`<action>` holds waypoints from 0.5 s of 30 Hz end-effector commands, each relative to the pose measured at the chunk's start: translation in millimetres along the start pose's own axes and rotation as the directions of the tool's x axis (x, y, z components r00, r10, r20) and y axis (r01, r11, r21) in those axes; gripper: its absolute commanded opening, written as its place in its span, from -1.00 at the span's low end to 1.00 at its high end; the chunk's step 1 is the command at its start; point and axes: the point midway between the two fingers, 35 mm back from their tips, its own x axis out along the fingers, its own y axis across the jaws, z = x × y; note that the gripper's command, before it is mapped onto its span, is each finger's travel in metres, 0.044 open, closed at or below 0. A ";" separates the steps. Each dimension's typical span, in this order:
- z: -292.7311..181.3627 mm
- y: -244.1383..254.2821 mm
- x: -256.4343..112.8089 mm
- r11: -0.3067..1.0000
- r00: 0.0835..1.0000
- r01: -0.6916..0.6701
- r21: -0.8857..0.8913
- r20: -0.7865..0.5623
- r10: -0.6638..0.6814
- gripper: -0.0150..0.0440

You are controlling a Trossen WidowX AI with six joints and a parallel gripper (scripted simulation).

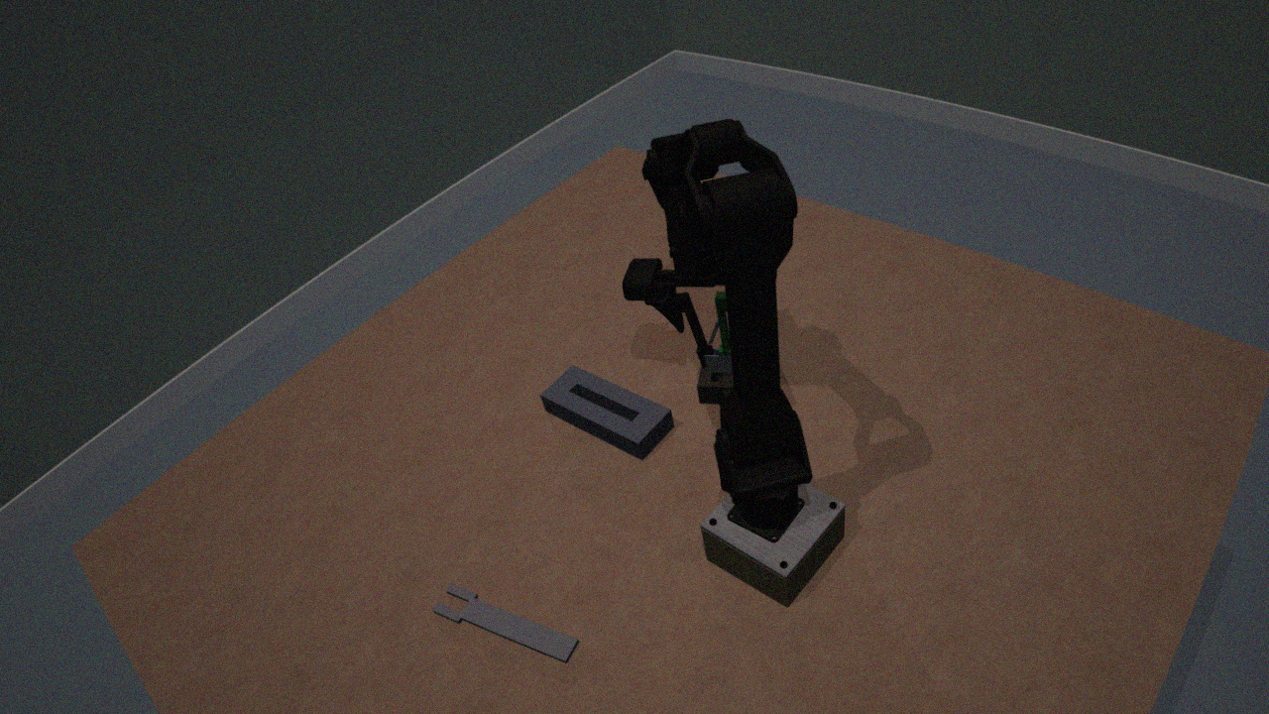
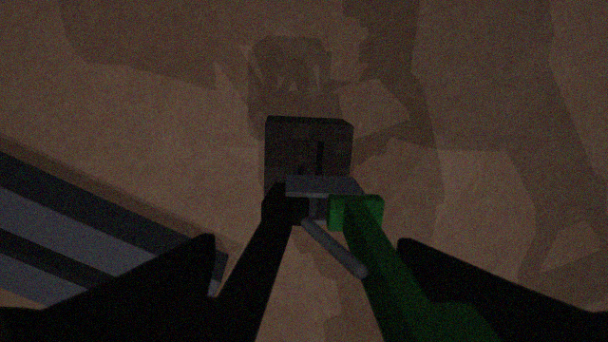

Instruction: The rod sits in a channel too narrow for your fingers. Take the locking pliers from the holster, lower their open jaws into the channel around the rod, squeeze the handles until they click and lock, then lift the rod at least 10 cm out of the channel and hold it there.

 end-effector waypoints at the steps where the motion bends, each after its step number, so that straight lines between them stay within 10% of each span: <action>1: 3.1 0.9 -11.2 1.000 1.000 -0.012 -0.004 0.019 0.012 0.59; 15: 1.8 0.3 -29.8 1.000 1.000 -0.021 -0.009 0.018 0.021 0.59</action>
